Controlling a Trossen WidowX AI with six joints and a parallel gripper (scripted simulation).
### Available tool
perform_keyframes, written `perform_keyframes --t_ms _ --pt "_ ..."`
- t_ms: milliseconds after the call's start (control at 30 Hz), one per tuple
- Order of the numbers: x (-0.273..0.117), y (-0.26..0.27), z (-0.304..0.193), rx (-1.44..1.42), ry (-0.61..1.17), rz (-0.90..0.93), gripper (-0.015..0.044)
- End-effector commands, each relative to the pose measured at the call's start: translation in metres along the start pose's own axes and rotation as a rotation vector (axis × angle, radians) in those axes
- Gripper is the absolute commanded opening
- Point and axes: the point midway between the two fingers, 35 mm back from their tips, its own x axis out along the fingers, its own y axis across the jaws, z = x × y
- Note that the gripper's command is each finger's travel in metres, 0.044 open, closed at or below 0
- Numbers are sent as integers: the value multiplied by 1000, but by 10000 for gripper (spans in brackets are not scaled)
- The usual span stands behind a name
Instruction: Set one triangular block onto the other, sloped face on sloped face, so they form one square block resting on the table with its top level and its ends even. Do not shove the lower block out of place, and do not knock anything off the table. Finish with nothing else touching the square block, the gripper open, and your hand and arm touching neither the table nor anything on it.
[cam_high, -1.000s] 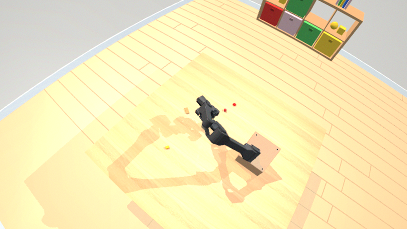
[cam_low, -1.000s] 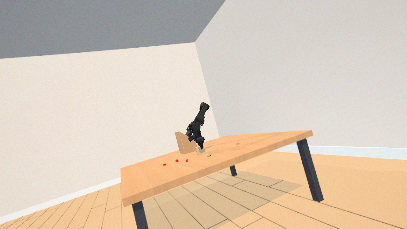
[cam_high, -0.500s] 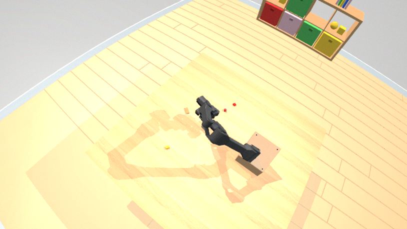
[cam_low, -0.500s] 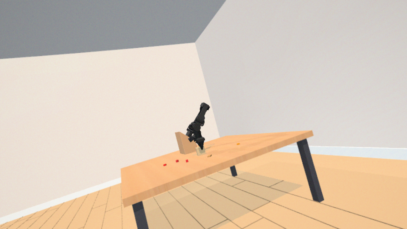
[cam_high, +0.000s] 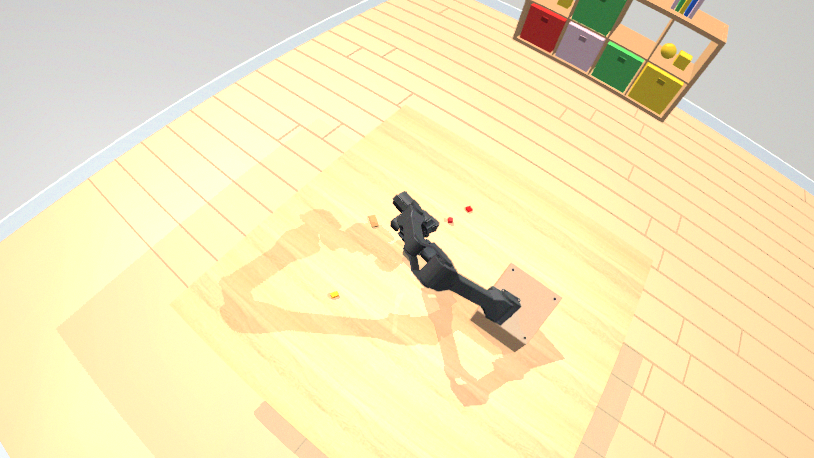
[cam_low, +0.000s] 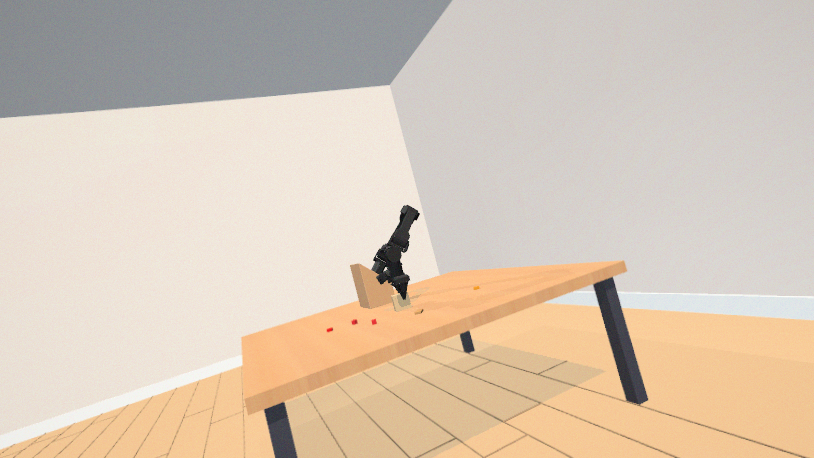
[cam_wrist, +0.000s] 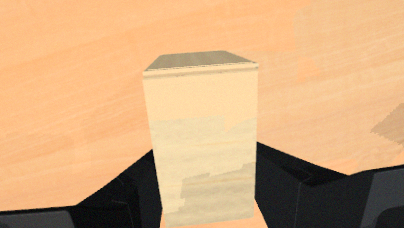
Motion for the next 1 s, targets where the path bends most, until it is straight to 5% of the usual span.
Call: perform_keyframes --t_ms 0,300,833,967 --pt "0 0 -1 5 6 0 0" --pt "0 0 -1 5 8 -1 0" --pt "0 0 0 0 0 0 420" --pt "0 0 0 0 0 0 440"
